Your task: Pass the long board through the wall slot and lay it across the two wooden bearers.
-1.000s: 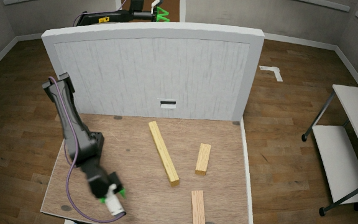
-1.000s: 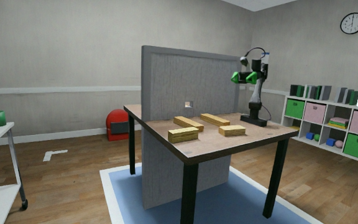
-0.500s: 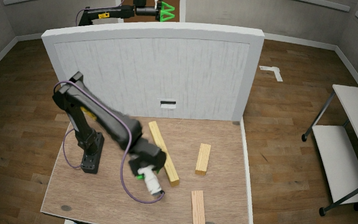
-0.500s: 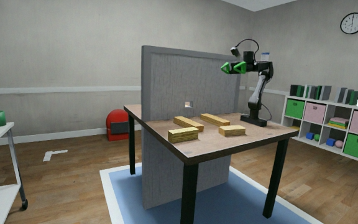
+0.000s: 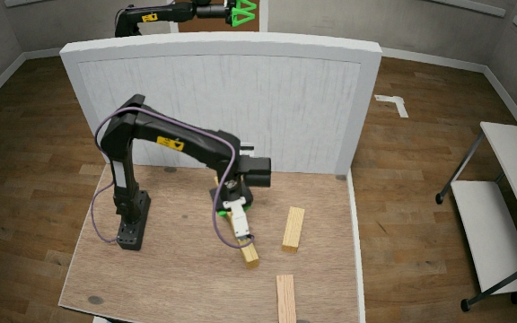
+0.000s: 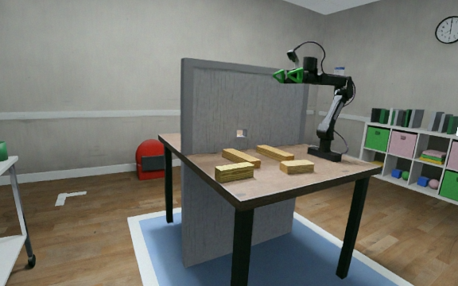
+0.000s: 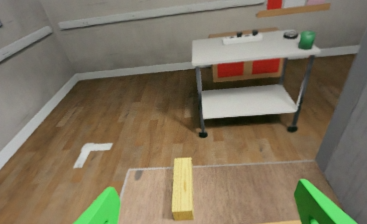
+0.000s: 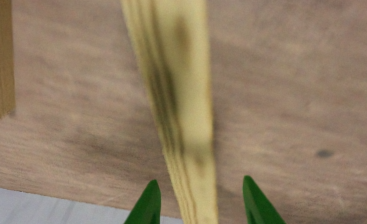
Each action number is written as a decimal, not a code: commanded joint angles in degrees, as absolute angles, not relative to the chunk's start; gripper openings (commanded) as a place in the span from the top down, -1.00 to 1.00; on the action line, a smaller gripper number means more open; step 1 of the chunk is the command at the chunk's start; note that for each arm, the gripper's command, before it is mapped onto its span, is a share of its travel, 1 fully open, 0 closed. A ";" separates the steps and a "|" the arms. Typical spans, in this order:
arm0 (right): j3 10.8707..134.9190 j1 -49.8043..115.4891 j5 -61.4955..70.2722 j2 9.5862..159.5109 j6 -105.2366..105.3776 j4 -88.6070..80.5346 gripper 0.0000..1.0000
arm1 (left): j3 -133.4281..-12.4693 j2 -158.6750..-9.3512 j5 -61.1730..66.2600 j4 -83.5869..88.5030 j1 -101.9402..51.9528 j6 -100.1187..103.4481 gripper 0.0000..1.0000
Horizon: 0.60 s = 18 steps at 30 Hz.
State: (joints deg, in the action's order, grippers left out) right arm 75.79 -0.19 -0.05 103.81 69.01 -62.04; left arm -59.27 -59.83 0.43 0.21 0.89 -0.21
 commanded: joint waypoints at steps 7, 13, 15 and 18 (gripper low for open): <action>79.00 1.94 -1.15 102.38 70.38 -64.57 0.04 | -62.87 -59.27 -0.32 -0.85 0.22 0.41 -1.00; 75.04 2.57 -1.13 102.70 70.32 -59.54 0.04 | -62.90 -59.29 -0.30 -0.85 0.00 0.41 -1.00; 75.30 2.30 -1.02 104.55 70.32 -58.67 0.04 | -62.90 -59.29 -0.30 -0.85 0.00 0.41 -1.00; 74.30 1.65 -0.64 104.41 70.32 -57.46 0.04 | -62.90 -59.29 -0.30 -0.85 0.00 0.41 -1.00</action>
